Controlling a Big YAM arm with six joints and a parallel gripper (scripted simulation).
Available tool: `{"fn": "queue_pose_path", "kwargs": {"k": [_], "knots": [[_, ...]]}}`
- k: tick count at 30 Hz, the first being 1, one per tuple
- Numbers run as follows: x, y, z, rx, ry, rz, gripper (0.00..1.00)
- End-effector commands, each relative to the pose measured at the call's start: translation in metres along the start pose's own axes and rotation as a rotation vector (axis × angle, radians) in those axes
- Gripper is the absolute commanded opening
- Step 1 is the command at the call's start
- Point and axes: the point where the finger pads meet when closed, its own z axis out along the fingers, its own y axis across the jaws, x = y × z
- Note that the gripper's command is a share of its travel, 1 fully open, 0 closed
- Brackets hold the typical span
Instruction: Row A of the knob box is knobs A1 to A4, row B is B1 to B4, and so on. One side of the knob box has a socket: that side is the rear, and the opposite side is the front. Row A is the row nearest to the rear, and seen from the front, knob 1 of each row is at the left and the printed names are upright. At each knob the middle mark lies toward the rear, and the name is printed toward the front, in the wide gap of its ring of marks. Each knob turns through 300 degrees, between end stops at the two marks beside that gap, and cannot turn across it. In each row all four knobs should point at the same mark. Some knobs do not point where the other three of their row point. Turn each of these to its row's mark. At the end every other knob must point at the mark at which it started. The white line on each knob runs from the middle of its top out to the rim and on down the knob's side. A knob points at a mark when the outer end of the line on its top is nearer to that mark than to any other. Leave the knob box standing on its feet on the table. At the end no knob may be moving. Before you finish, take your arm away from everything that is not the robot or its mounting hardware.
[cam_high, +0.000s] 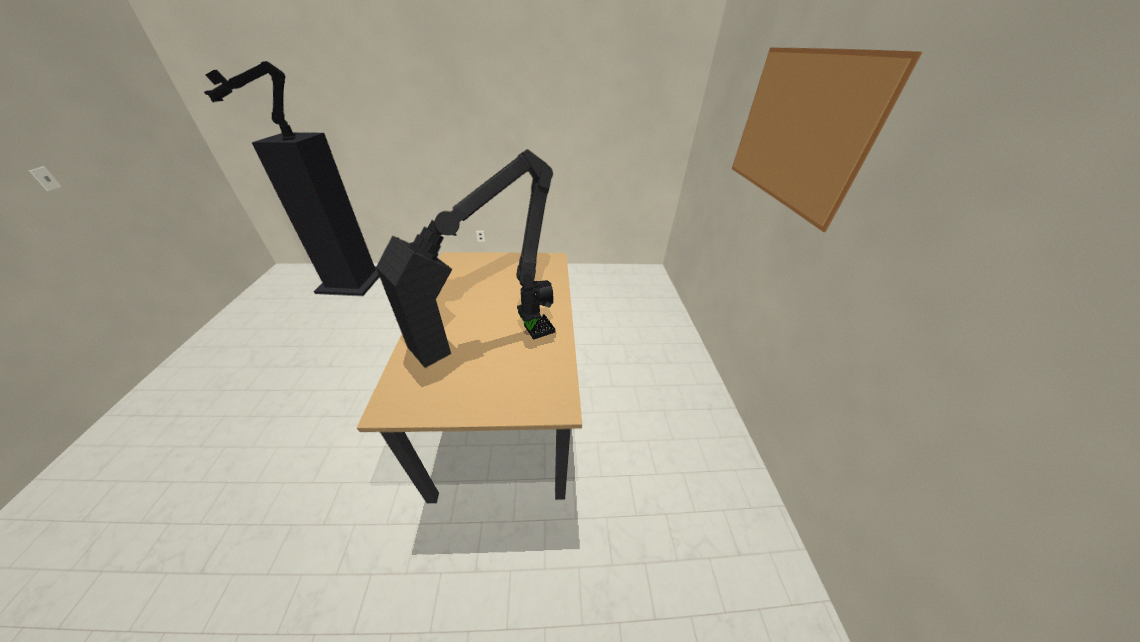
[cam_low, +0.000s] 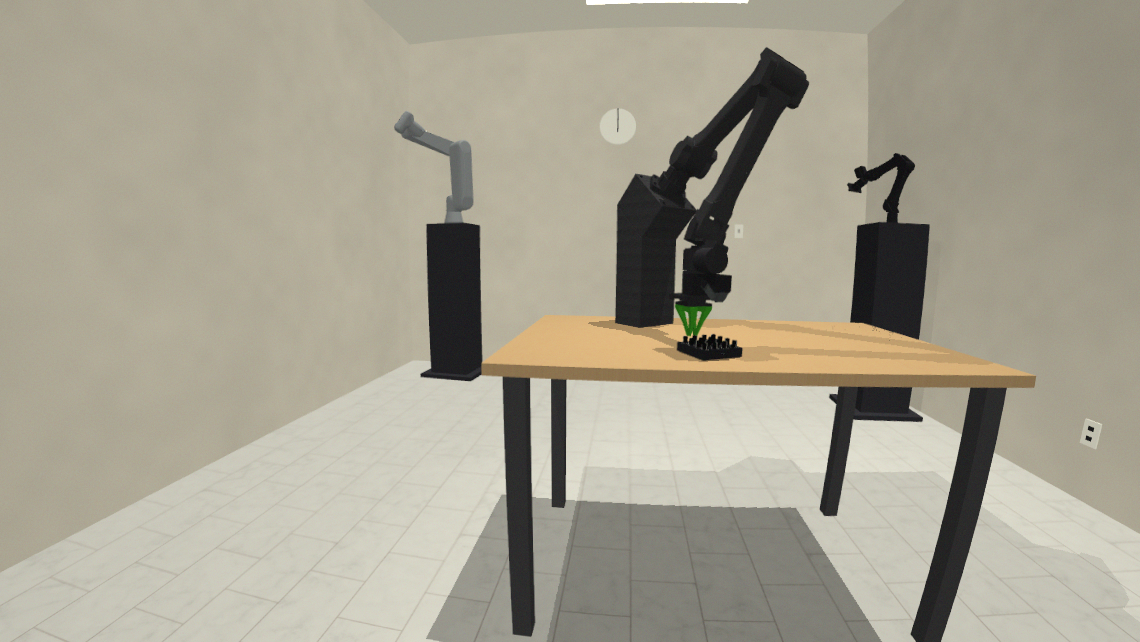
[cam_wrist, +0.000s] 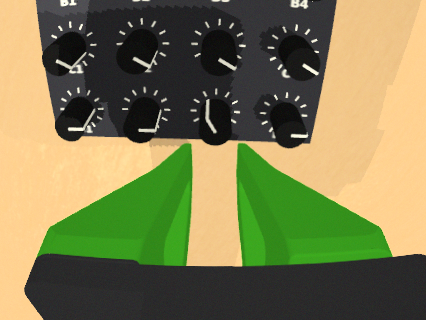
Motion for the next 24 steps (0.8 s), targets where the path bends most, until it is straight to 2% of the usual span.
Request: {"fn": "queue_pose_path", "kwargs": {"k": [1, 24], "knots": [[-0.0042, 0.0040, 0.0074, -0.004, -0.011, -0.002, 0.18], [-0.0047, 0.0025, 0.0089, -0.002, -0.012, -0.001, 0.18]]}}
